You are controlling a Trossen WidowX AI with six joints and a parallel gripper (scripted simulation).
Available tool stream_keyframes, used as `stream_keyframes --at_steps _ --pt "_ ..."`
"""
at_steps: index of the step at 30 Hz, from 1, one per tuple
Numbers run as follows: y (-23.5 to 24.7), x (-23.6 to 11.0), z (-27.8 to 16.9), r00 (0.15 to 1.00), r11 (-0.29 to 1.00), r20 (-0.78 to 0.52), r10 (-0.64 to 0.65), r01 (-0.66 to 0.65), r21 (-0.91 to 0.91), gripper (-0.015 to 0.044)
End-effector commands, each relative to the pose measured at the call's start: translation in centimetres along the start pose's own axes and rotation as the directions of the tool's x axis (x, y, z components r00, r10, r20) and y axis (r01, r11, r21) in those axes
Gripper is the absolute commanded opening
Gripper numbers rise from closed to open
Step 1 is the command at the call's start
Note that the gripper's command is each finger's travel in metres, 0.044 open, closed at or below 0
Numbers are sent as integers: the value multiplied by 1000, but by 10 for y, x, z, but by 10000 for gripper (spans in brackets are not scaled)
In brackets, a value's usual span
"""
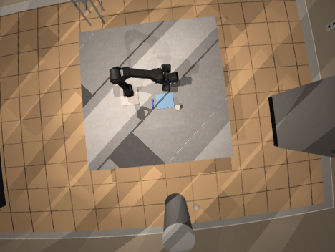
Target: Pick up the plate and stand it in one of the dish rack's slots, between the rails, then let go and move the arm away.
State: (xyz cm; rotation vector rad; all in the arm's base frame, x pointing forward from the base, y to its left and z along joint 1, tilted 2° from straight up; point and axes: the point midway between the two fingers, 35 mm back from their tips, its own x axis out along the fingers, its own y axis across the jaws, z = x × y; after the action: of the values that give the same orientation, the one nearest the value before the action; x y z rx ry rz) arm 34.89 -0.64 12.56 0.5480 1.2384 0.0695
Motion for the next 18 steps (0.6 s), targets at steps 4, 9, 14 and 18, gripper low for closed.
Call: stream_keyframes --at_steps 4,9,14,18 --pt "-5 21 9 988 985 65 142 -134 -110 0" --pt "-7 31 13 965 955 111 238 -213 -205 0" --pt "-9 38 14 931 911 152 331 -274 -308 0" --pt "-11 41 13 898 866 181 402 -309 -393 0"
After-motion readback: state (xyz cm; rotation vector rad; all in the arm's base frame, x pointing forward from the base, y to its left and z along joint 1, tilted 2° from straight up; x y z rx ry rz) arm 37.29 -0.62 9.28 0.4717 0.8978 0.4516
